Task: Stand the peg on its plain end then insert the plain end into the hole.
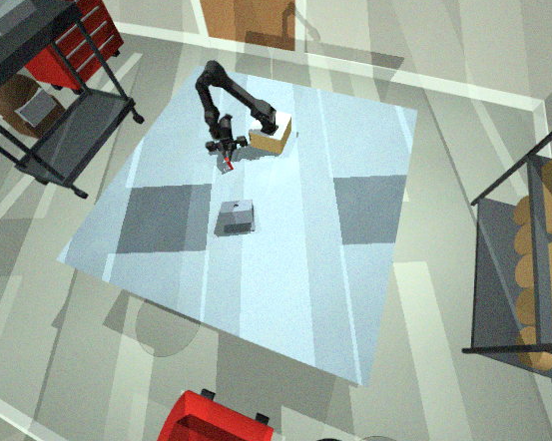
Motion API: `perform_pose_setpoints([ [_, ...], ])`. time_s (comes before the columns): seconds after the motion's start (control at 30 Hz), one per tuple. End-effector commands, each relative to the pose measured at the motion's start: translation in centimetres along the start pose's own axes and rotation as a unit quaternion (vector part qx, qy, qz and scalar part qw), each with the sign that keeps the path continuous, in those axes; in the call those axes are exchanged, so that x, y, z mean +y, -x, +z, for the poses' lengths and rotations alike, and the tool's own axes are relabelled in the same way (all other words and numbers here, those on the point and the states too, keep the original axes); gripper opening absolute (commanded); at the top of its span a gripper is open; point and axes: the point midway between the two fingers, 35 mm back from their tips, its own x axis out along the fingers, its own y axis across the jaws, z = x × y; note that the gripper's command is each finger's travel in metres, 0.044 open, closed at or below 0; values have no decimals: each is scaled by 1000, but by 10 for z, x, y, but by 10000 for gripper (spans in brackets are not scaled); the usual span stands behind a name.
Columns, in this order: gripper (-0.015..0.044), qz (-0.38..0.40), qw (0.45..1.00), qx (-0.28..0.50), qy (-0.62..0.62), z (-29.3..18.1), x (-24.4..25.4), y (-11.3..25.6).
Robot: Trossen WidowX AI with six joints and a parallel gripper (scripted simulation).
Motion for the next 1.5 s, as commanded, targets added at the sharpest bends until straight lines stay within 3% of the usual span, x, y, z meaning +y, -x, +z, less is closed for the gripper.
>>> perform_pose_setpoints([
  [0.0, 49, 0, 1000, 0, 0, 1, -1, 0],
  [1.47, 49, 11, 1000, 11, -12, 2, -1, 1],
])
